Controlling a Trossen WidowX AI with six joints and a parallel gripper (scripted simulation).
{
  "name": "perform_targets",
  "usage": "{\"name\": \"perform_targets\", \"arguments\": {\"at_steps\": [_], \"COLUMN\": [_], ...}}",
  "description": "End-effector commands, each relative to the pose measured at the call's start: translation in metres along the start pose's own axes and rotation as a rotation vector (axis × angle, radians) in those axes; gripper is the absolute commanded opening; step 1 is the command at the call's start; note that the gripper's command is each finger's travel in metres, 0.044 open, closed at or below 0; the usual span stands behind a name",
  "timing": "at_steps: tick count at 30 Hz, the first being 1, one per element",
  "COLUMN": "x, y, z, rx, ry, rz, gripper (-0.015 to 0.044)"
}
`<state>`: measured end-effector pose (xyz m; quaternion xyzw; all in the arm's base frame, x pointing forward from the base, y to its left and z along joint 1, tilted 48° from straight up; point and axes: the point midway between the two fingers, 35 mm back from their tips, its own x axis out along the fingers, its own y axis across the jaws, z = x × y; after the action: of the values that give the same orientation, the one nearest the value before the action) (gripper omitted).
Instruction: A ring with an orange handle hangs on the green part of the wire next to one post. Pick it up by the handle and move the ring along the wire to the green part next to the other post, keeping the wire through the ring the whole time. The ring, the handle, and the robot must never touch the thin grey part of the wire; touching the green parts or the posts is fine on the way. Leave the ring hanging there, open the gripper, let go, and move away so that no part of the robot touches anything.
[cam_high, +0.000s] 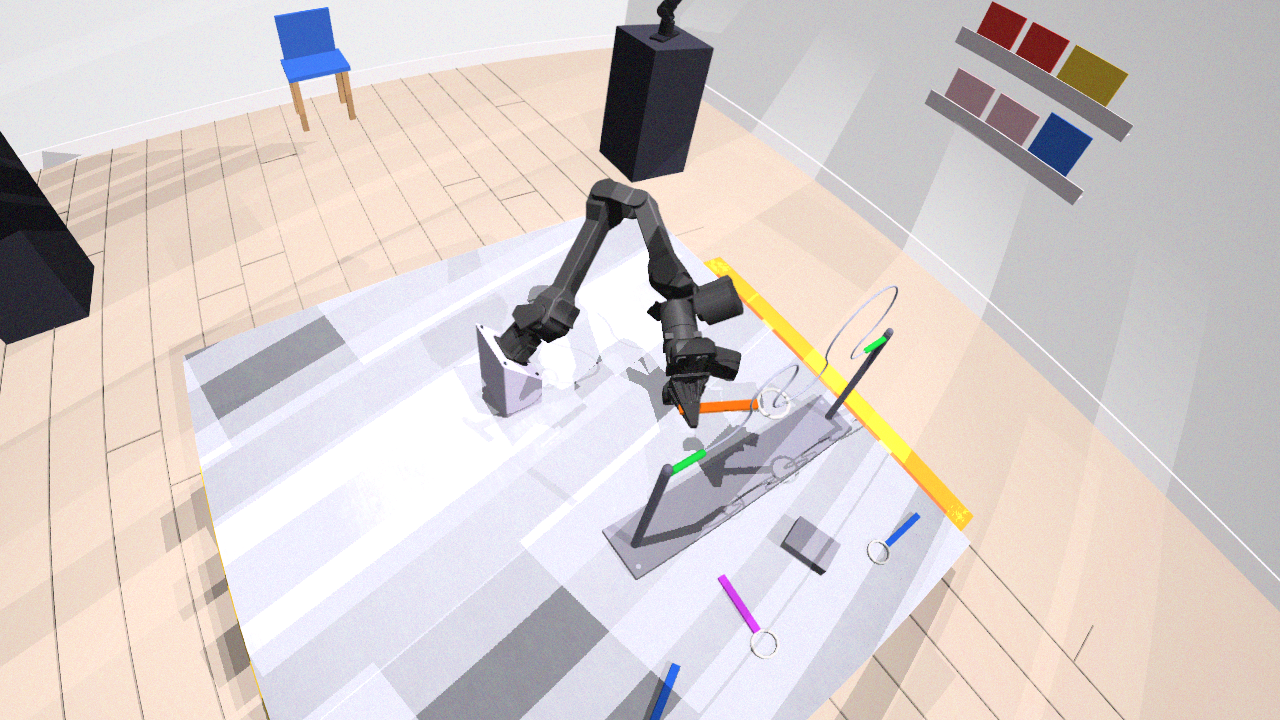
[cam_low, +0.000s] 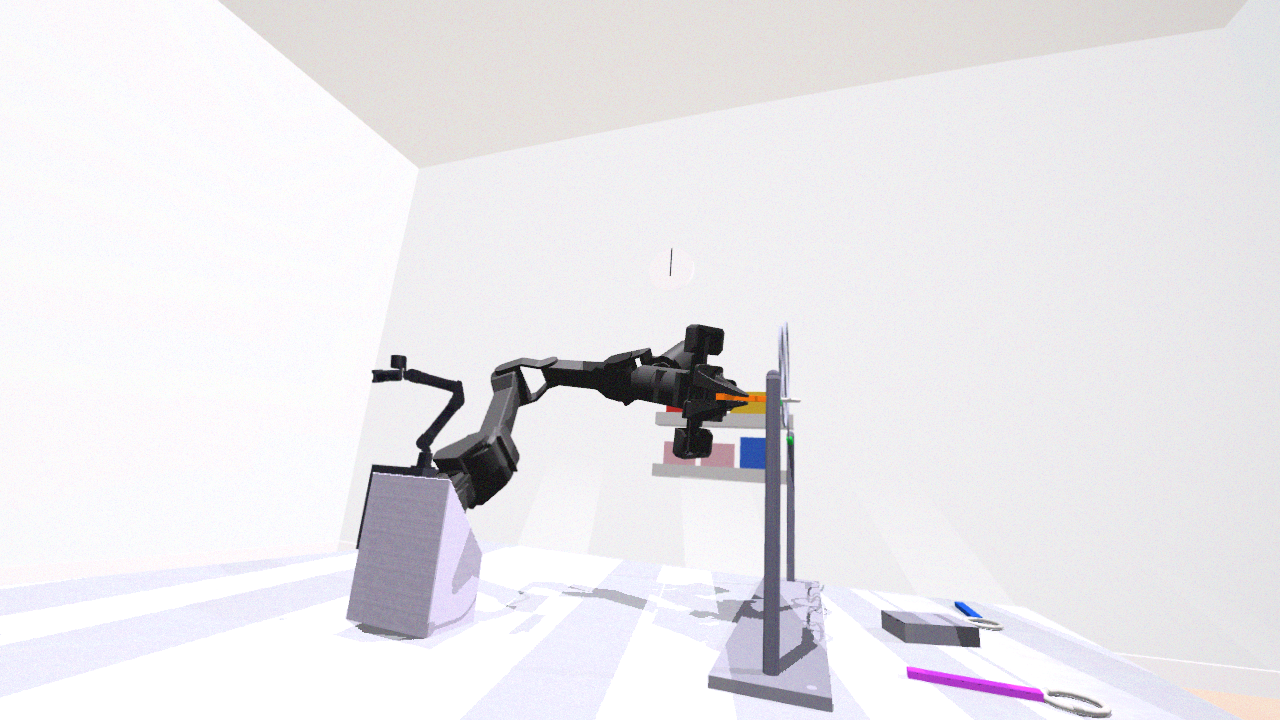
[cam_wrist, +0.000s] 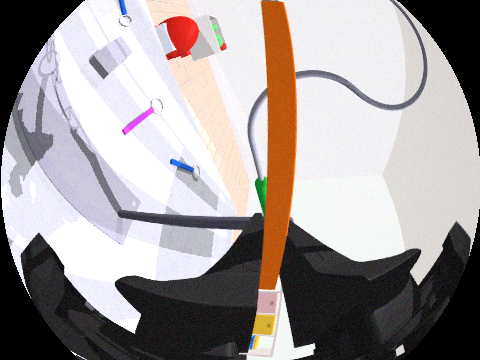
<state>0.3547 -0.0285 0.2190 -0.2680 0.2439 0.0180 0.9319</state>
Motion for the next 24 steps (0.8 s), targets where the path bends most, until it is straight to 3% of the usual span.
{"name": "perform_targets", "arguments": {"at_steps": [1,24], "x": [-0.002,-0.014], "y": [-0.014,-0.059], "z": [0.002,0.012], "rx": [-0.06,-0.337], "ry": [0.007,0.043], "rz": [-0.046,-0.2], "gripper": [-0.015,-0.015]}}
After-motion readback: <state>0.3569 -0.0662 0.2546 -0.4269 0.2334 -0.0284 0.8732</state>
